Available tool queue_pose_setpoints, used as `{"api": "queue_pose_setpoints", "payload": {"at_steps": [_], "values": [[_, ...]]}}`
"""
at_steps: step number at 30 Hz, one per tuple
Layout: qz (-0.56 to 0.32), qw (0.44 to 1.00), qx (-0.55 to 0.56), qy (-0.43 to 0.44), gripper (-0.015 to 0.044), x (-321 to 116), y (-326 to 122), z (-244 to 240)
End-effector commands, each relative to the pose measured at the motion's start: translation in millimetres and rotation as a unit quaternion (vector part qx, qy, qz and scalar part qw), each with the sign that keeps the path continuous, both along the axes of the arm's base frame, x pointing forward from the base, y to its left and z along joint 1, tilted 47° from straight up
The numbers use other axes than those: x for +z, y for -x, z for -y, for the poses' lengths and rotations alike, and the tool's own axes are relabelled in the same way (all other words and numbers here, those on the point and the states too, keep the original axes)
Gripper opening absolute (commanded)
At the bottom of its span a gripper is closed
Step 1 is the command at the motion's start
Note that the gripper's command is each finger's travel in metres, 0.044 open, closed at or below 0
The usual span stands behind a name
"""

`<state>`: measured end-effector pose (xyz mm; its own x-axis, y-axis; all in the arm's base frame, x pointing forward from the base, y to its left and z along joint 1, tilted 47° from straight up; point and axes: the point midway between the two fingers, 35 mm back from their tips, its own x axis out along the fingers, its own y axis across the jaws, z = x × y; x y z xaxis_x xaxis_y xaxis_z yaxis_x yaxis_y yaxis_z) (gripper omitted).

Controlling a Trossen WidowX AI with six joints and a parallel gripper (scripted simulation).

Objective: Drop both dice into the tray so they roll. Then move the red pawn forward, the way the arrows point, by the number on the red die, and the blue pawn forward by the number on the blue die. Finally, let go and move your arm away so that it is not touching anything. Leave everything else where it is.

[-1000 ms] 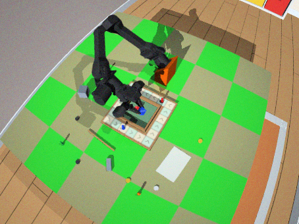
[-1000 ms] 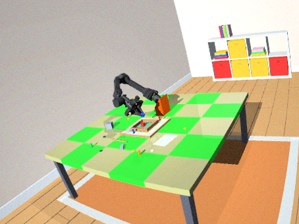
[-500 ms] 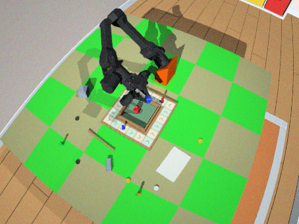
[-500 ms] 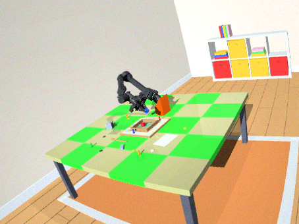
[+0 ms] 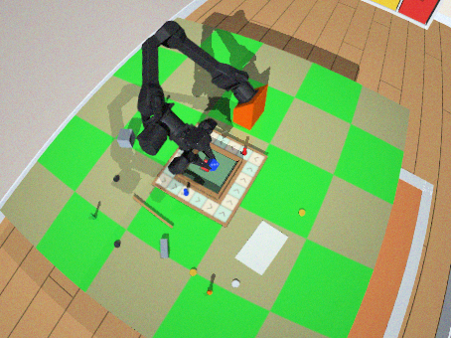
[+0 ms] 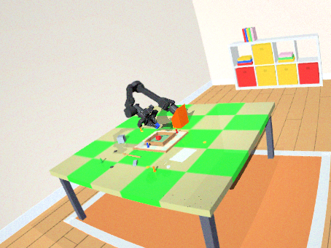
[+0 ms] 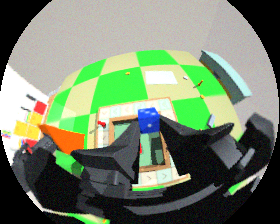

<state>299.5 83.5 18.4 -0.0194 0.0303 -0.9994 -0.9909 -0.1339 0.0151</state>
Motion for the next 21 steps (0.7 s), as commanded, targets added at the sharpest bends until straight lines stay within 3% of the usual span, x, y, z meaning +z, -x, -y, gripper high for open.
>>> {"api": "queue_pose_setpoints", "payload": {"at_steps": [1,9,17,21], "values": [[0.0,1.0,0.0,0.0,0.0,0.0,0.0,0.0],[0.0,1.0,0.0,0.0,0.0,0.0,0.0,0.0],[0.0,1.0,0.0,0.0,0.021,0.0,0.0,0.0],[-0.005,1.0,0.002,-0.001,0.0315,25.5,5.2,-26.6]]}}
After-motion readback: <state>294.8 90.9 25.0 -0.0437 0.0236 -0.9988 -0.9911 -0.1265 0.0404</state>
